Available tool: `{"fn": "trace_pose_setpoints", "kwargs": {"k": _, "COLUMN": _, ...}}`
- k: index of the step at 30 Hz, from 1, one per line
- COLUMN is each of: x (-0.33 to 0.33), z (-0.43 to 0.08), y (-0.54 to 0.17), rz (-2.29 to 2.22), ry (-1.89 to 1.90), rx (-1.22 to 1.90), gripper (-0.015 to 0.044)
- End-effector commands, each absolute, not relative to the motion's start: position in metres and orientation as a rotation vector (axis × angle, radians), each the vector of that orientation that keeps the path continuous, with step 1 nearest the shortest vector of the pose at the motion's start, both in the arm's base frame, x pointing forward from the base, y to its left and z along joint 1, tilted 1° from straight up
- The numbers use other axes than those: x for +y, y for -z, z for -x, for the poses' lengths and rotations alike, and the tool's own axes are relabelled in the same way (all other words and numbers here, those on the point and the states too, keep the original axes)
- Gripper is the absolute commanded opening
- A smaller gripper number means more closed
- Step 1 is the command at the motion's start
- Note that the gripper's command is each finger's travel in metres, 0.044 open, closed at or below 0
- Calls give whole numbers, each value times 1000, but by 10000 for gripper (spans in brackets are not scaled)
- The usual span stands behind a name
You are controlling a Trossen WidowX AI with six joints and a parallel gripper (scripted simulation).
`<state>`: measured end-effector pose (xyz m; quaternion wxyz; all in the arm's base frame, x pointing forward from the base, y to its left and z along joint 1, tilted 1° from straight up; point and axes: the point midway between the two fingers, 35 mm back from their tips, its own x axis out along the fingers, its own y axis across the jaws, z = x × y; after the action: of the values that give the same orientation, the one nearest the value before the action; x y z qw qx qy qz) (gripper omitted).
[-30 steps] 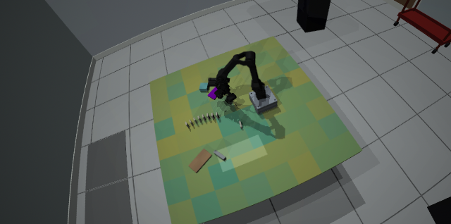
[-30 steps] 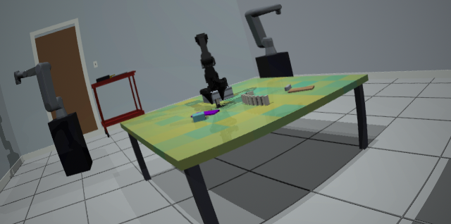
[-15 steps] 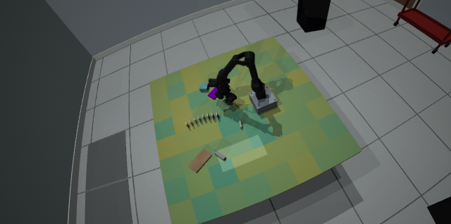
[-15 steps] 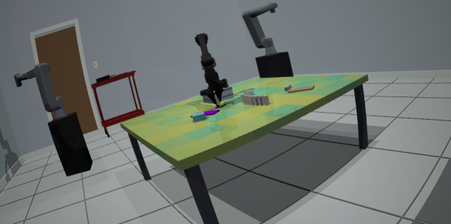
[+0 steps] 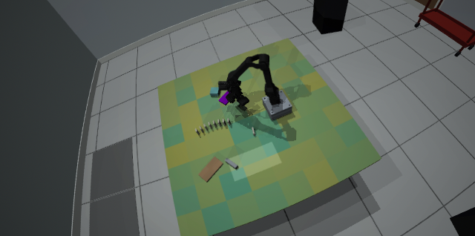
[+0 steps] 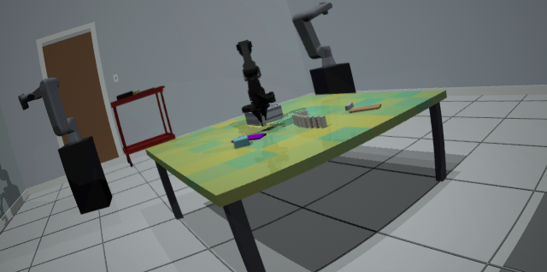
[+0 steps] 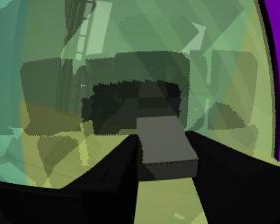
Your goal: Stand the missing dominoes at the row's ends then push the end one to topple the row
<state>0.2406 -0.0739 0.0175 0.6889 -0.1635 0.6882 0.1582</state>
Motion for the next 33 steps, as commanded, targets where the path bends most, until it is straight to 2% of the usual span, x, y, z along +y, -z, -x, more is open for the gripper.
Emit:
{"fn": "trace_pose_setpoints", "kwargs": {"k": 1, "x": -76, "z": -249, "y": -87, "rz": 381, "ry": -333, "rx": 1503, "gripper": 107}}
{"fn": "trace_pose_setpoints", "kwargs": {"k": 6, "x": -72, "z": -239, "y": -131, "rz": 380, "ry": -334, "rx": 1503, "gripper": 107}}
{"fn": "trace_pose_setpoints", "kwargs": {"k": 15, "x": -71, "z": -240, "y": -133, "rz": 373, "ry": -328, "rx": 1503, "gripper": 107}}
{"fn": "trace_pose_setpoints", "kwargs": {"k": 24, "x": 26, "z": -296, "y": -134, "rz": 24, "ry": -11, "rx": 1526, "gripper": 107}}
{"fn": "trace_pose_setpoints", "kwargs": {"k": 33, "x": 61, "z": -305, "y": -134, "rz": -86, "ry": 98, "rx": 1522, "gripper": 107}}
